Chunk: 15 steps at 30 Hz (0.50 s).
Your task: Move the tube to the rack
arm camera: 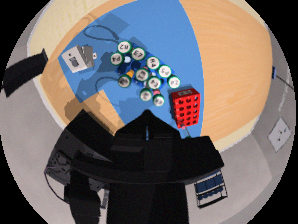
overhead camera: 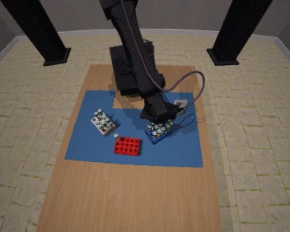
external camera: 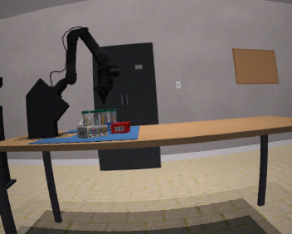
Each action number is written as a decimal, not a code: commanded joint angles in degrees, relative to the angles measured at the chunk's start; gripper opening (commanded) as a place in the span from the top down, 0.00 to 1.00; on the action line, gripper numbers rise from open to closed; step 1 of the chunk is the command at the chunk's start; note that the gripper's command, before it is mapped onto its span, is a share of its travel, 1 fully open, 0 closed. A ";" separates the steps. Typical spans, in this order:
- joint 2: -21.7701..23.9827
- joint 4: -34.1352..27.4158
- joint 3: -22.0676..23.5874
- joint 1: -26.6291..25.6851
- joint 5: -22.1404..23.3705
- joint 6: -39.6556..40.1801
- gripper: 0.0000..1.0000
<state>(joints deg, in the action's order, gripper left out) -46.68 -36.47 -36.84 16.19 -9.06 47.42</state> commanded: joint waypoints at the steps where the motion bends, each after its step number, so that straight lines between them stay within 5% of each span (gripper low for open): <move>1: 0.28 0.07 -1.84 0.69 -0.15 -0.22 1.00; 8: 0.28 0.07 -1.84 0.69 -0.15 -0.22 1.00; 15: -1.49 0.25 -1.54 8.23 -5.23 -5.90 1.00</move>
<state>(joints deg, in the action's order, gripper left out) -47.79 -36.47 -36.82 23.29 -12.21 43.90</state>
